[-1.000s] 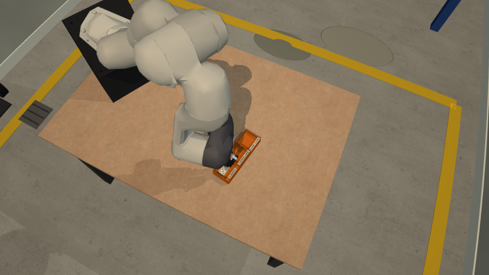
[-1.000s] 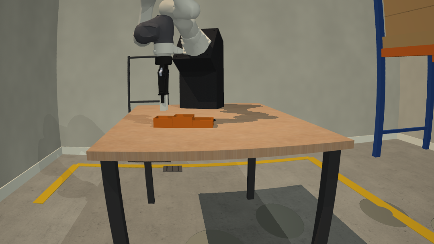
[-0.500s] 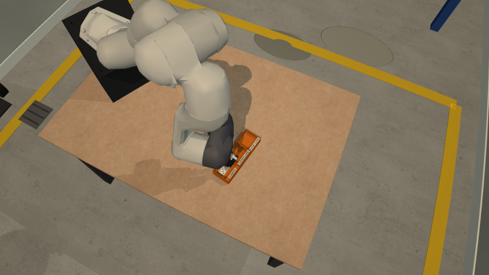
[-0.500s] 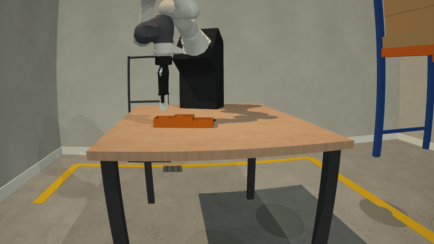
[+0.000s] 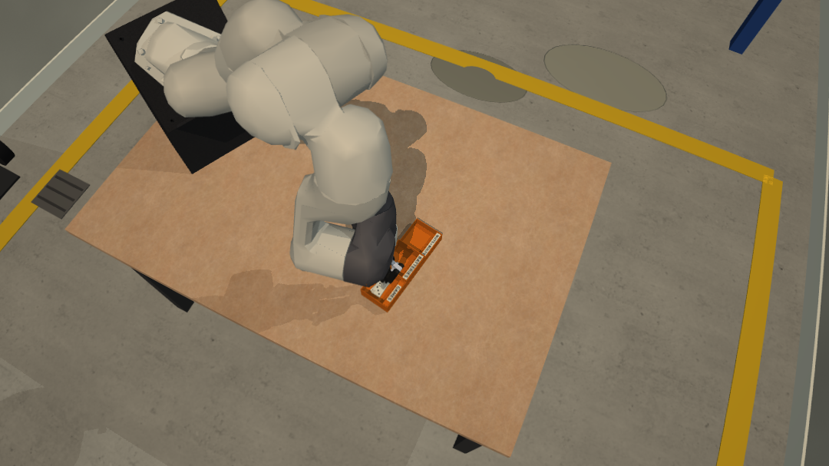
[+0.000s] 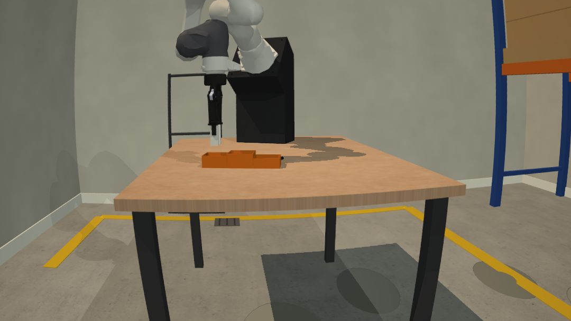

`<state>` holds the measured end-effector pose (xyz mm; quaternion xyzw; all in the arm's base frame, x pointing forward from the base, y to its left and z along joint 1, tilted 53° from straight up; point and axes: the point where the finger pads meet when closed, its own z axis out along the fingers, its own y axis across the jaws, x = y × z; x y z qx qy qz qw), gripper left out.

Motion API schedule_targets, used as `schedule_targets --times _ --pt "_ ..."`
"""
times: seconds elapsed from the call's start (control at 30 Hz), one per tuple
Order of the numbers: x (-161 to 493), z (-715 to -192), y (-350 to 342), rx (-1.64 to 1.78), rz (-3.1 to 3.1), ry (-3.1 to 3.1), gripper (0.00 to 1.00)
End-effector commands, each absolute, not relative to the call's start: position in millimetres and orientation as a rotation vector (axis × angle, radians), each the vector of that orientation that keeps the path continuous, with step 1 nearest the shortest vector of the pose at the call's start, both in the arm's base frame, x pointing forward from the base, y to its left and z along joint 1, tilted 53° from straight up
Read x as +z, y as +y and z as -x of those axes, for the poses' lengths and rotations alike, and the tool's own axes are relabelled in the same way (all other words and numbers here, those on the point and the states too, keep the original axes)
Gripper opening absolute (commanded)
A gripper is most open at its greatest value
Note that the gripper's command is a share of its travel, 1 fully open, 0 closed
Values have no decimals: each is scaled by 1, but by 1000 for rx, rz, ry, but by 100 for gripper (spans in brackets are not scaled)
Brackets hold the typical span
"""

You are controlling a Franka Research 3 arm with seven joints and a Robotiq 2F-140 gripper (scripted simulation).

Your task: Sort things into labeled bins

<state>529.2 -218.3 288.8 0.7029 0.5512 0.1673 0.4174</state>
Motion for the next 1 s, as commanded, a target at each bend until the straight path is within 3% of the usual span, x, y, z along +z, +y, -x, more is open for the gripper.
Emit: schedule_targets --times 0.0,0.73,0.77,0.97 --pt "290 -530 -217 422 -1761 1386 19" --pt "289 -530 -215 422 -1761 1386 19" --pt "285 -530 -209 395 -1723 1427 15" --pt "256 -528 -168 264 -1525 1619 15"
